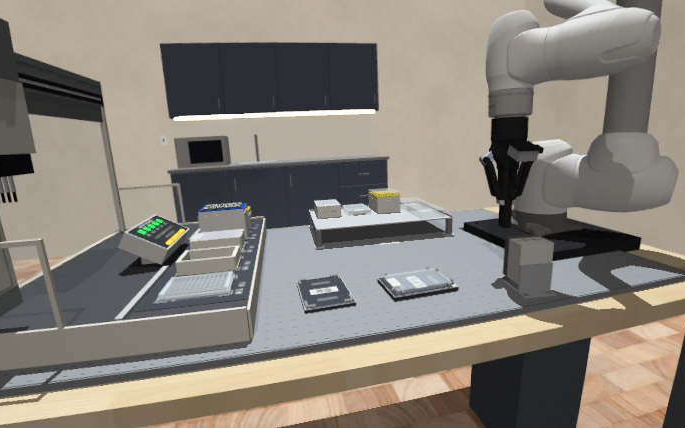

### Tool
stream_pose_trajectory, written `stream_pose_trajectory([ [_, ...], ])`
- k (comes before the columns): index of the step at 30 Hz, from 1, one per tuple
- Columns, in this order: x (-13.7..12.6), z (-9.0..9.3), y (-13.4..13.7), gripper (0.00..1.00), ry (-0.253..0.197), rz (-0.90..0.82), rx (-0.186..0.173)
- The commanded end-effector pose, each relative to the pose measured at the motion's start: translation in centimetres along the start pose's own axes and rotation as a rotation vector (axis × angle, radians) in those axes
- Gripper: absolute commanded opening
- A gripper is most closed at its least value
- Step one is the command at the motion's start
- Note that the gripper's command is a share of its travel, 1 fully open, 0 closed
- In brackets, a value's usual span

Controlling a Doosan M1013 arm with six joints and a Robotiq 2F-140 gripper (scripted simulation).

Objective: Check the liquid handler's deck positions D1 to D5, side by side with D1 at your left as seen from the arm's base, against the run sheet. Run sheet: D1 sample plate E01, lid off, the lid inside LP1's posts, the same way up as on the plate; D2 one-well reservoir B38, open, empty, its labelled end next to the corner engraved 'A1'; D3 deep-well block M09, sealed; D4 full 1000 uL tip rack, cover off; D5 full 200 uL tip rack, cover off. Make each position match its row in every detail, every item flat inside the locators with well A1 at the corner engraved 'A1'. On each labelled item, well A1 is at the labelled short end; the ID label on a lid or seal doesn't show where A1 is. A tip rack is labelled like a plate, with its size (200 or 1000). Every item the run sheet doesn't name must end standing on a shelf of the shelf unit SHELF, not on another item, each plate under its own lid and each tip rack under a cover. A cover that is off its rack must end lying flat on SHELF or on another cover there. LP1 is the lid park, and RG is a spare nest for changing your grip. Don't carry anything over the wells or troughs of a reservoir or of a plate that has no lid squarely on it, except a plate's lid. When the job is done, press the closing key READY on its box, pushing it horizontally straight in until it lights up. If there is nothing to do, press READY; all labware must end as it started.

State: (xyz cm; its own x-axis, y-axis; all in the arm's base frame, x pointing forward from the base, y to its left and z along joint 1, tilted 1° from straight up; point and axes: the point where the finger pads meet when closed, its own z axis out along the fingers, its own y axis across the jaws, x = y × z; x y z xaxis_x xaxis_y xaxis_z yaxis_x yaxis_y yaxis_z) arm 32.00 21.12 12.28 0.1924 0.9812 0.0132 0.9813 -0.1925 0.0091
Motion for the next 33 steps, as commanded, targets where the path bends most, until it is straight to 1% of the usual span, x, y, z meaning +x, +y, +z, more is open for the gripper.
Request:
stream_pose_trajectory([
  [1, -0.1, 0.9, 0.0, 0.10, -0.005, 0.001, -0.002],
  [5, -0.1, 1.5, 0.0, 0.10, -0.005, 0.001, -0.002],
  [7, -0.1, 1.5, 0.0, 0.10, -0.005, 0.001, -0.002],
  [22, -0.1, 4.0, 0.0, 0.10, -0.005, 0.000, -0.002],
  [24, -0.1, 4.0, 0.0, 0.10, -0.005, 0.000, -0.002],
  [33, -0.2, 5.5, 0.0, 0.10, -0.005, 0.000, -0.002],
])
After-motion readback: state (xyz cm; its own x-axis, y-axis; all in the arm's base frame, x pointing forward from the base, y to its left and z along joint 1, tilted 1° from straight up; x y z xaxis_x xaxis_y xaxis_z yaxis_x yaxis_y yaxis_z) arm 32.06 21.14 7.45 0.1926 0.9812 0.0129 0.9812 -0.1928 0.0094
